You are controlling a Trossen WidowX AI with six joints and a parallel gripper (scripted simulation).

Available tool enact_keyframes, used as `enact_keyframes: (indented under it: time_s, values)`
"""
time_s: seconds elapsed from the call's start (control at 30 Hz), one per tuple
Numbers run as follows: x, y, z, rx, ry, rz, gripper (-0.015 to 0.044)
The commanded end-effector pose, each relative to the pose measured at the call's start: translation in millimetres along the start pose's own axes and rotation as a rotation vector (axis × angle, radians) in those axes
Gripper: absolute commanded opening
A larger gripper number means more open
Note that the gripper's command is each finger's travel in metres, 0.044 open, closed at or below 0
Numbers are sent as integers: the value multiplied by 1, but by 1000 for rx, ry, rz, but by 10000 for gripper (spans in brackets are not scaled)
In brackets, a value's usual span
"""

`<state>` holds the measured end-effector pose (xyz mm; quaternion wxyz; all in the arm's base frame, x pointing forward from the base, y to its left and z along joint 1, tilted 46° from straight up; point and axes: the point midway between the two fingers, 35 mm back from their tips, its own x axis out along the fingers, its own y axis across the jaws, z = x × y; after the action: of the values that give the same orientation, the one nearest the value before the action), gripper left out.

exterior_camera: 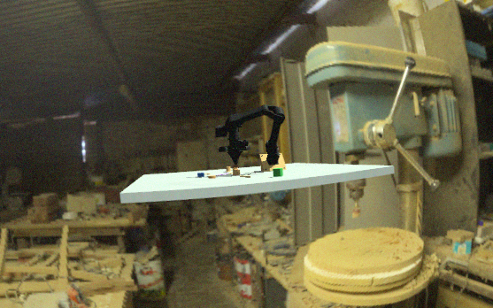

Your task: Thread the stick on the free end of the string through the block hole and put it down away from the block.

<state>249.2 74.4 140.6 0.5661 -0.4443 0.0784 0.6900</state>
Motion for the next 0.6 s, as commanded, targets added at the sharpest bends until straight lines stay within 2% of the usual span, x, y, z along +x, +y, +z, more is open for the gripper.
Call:
enact_keyframes:
  time_s: [0.0,0.2,0.27,0.57]
  values:
    - [0,0,0,0,0,0,79]
    - [0,0,0,0,0,0,236]
    - [0,0,0,0,0,0,240]
    - [0,0,0,0,0,0,4]
